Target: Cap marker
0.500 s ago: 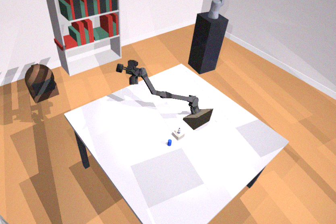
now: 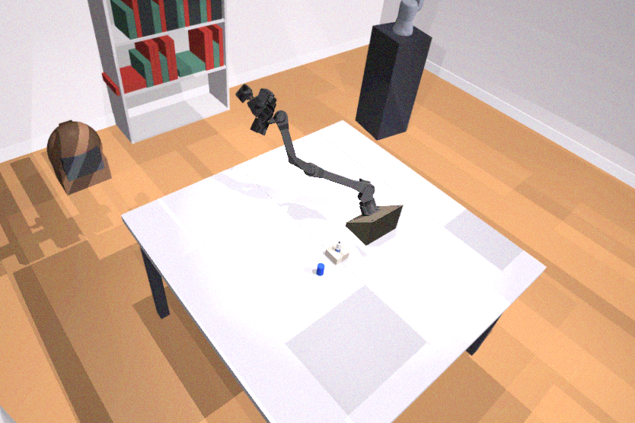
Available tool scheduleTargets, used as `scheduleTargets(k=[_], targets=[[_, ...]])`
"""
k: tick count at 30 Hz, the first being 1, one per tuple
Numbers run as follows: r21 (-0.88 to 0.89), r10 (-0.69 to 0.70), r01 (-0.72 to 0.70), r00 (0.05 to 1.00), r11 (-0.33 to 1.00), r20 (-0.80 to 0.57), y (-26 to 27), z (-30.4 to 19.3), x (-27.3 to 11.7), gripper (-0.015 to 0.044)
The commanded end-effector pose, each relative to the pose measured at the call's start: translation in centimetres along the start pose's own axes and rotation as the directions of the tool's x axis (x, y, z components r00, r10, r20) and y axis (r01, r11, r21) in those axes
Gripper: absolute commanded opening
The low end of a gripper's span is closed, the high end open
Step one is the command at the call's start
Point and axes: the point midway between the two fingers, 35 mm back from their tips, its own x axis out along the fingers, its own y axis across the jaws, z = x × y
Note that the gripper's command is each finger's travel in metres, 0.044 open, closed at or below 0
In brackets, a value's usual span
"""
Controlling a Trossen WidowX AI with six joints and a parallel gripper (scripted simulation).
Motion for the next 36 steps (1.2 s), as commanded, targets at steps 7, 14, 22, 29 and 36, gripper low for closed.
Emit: scheduleTargets(k=[7,14,22,29,36], targets=[[-0.529,-0.167,0.168,0.985,0.832,0.051,-3.7,11.1,-4.6,0.0243],[-0.868,-0.216,0.216,0.968,0.448,0.129,-2.7,21.6,-6.8,0.0243],[-0.987,-0.182,0.151,0.971,-0.05,0.157,2.6,30.3,-6.5,0.0243],[-0.931,-0.13,0.082,0.982,-0.355,0.136,7.8,34.2,-4.8,0.0243],[-0.762,-0.055,0.034,0.994,-0.647,0.091,14.4,36.6,-1.6,0.0243]])
